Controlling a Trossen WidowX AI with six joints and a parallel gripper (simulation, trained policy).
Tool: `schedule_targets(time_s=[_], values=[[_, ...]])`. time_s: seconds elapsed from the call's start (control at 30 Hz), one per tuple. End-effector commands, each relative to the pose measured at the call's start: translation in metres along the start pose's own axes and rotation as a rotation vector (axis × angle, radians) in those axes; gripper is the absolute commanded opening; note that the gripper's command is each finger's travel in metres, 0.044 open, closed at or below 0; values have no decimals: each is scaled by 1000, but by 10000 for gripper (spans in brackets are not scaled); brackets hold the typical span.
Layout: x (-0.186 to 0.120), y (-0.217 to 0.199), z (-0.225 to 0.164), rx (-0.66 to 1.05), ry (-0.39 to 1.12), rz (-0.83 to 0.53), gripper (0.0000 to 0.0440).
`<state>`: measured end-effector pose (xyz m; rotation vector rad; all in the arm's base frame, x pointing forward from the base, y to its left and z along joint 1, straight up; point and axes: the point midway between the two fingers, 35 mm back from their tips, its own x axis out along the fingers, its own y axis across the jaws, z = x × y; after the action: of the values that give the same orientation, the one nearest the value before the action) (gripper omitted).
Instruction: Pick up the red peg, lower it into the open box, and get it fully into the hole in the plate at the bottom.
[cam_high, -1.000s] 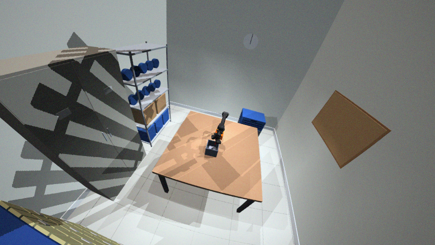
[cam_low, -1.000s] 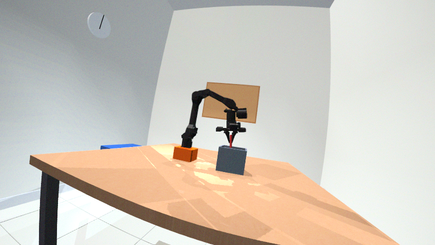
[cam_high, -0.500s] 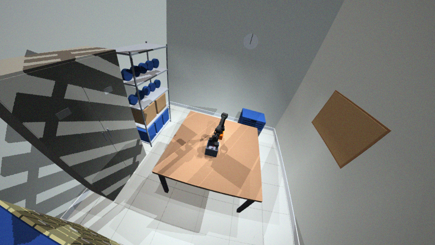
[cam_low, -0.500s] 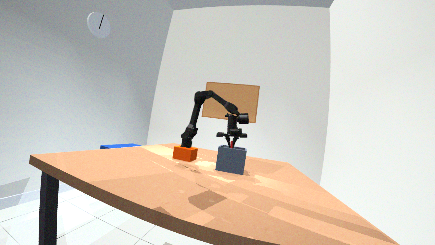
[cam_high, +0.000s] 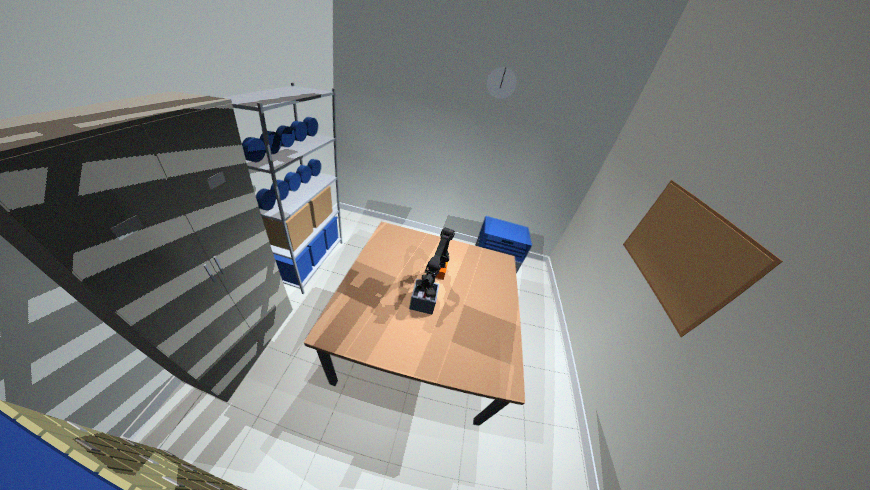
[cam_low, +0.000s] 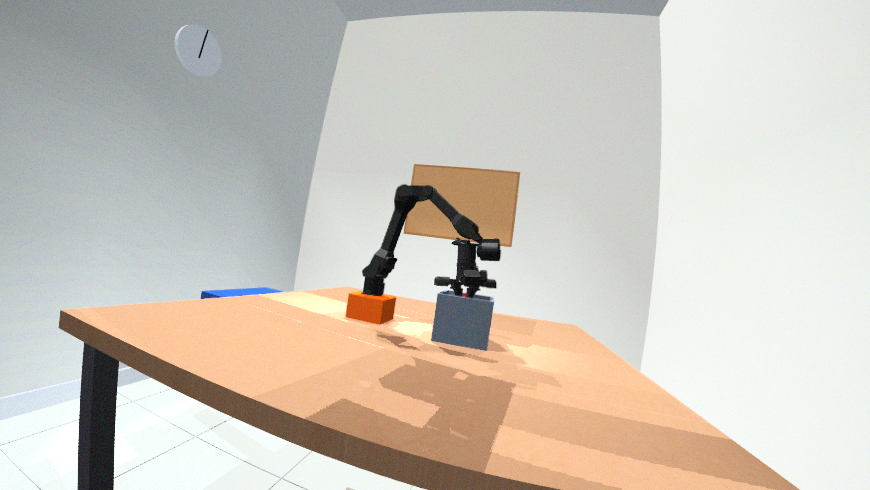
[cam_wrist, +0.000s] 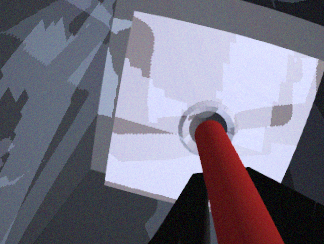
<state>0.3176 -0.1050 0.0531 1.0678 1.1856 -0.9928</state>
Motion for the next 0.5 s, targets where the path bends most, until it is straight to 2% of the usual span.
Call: schedule_targets(time_s=[0.0, 0.17, 0.37, 0.47], values=[[6, 0, 2, -14, 1, -11, 10], [11, 0, 2, -35, 12, -31, 99], [7, 1, 2, -33, 57, -29, 106], [0, 5, 5, -23, 85, -11, 133]])
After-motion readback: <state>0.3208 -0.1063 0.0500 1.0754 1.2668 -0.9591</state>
